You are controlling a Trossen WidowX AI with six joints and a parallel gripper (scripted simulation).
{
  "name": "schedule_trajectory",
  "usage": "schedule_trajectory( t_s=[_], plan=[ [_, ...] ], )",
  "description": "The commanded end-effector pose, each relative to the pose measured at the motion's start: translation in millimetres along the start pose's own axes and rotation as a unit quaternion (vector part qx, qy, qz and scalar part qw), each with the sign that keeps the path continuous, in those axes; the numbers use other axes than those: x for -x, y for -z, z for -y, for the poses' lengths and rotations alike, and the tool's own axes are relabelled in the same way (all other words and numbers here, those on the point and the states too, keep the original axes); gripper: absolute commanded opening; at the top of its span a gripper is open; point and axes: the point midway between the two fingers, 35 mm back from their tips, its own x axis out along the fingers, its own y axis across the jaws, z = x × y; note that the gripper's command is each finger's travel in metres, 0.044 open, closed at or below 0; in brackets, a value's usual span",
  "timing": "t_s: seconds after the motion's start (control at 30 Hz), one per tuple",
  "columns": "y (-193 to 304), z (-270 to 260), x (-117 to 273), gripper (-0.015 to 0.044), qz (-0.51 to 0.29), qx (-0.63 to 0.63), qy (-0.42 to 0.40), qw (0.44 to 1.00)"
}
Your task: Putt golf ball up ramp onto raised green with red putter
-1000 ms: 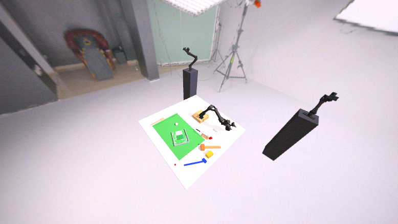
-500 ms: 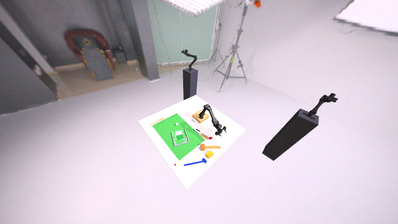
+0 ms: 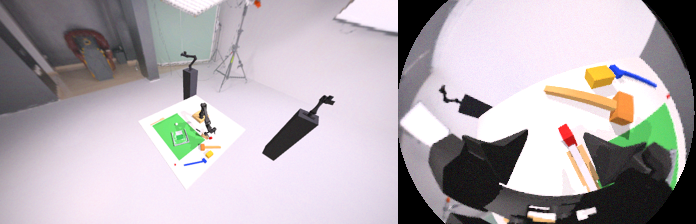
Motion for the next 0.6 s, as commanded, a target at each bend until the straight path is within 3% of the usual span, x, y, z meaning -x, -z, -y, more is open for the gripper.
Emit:
schedule_trajectory(
  t_s=[0.0,0.57],
  plan=[
    [34.3,53.8,37.4,0.0440,-0.049,0.093,0.044,0.993],
    [144.8,124.5,133.1,0.0440,-0.193,0.293,0.032,0.936]
  ],
)
